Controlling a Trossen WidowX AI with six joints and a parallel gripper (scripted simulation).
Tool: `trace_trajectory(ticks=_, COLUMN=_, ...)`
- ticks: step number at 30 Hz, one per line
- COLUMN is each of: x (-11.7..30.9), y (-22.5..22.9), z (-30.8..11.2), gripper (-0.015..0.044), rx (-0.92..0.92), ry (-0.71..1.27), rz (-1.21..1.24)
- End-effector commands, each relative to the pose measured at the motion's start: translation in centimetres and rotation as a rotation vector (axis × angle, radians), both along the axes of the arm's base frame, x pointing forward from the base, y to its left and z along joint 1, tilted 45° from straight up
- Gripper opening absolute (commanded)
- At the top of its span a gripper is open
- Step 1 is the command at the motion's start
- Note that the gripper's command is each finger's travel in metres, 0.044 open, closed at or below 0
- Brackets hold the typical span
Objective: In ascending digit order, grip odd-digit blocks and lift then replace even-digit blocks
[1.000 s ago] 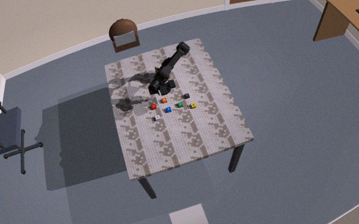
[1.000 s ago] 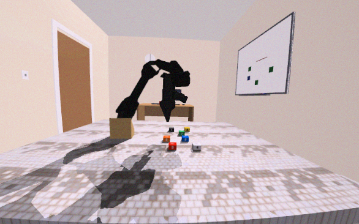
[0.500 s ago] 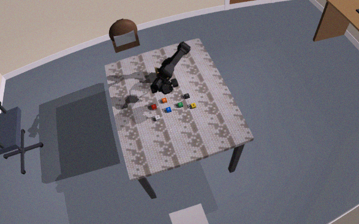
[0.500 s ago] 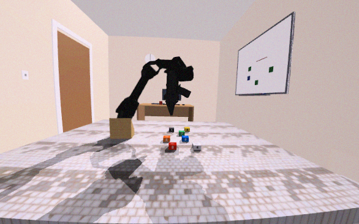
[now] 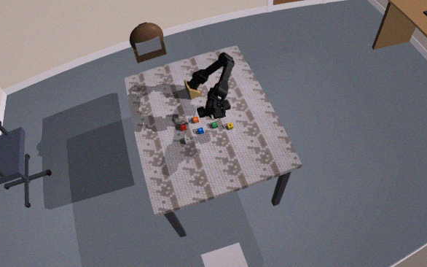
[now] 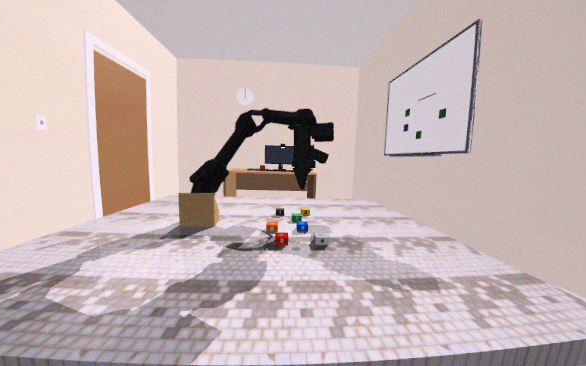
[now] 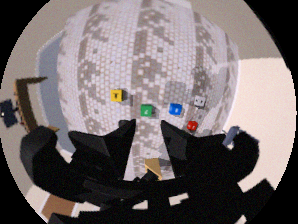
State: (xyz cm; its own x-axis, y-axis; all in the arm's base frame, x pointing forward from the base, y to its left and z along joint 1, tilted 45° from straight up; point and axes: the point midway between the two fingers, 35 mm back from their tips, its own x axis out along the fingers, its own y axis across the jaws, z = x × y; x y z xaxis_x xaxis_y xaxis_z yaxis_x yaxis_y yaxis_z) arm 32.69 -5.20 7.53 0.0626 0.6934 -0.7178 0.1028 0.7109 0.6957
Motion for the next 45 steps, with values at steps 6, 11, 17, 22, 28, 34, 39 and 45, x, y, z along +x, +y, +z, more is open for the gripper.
trace_trajectory(ticks=6, x=-0.2, y=5.0, z=-4.3, gripper=0.04, rx=0.017, ry=0.016, rz=0.013)
trace_trajectory(ticks=11, x=-0.2, y=5.4, z=-4.7, gripper=0.04, rx=0.017, ry=0.016, rz=0.013)
trace_trajectory(ticks=17, x=-0.1, y=6.0, z=-5.3, gripper=0.04, rx=0.017, ry=0.016, rz=0.013)
trace_trajectory(ticks=22, x=-0.1, y=6.6, z=-5.9, gripper=0.04, rx=0.017, ry=0.016, rz=0.013)
trace_trajectory(ticks=28, x=-0.1, y=7.3, z=-6.5, gripper=0.04, rx=0.018, ry=0.016, rz=0.013)
trace_trajectory(ticks=34, x=-0.1, y=7.6, z=-6.8, gripper=0.0348, rx=0.019, ry=0.016, rz=0.013)
trace_trajectory(ticks=39, x=-0.1, y=7.6, z=-6.8, gripper=0.0216, rx=0.019, ry=0.016, rz=0.013)
trace_trajectory(ticks=45, x=-0.1, y=7.6, z=-6.8, gripper=0.012, rx=0.019, ry=0.016, rz=0.013)
